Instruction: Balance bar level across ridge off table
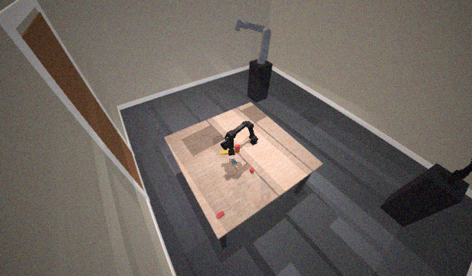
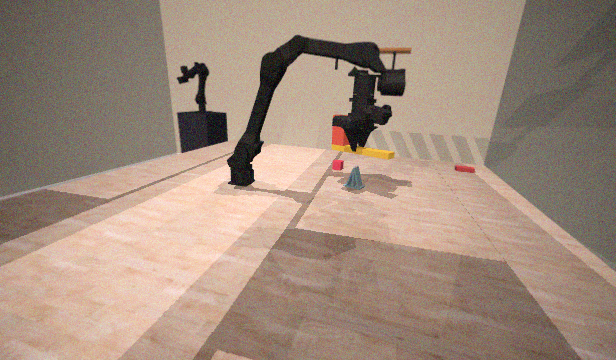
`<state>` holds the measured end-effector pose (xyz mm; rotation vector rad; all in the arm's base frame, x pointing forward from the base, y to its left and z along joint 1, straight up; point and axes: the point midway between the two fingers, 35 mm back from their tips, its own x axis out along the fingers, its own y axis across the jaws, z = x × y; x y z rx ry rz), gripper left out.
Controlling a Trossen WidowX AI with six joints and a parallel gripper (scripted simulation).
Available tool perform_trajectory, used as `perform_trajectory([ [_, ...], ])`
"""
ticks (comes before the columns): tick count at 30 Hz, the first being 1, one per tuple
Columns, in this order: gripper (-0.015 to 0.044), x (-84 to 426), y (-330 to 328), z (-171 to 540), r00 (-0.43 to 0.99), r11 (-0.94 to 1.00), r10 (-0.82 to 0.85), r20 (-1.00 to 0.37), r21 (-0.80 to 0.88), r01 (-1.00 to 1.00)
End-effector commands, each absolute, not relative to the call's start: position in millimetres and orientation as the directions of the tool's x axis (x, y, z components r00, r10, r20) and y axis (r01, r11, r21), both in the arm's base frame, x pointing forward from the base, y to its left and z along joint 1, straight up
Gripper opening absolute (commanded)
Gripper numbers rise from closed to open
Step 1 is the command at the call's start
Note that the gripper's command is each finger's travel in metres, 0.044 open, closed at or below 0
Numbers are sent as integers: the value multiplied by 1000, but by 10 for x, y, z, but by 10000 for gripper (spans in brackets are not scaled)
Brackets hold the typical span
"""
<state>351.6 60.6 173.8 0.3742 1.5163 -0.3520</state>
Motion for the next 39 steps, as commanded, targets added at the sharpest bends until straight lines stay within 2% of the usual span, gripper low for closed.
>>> perform_trajectory([
  [1, 0, 3589, 727, 1755, 34, 919, 7, -999, 20, 393],
  [10, 0, 3709, 1013, 1732, 35, 956, 10, -999, 19, 293],
  [39, 0, 3734, 1048, 1323, 35, 956, 10, -999, 20, 292],
])
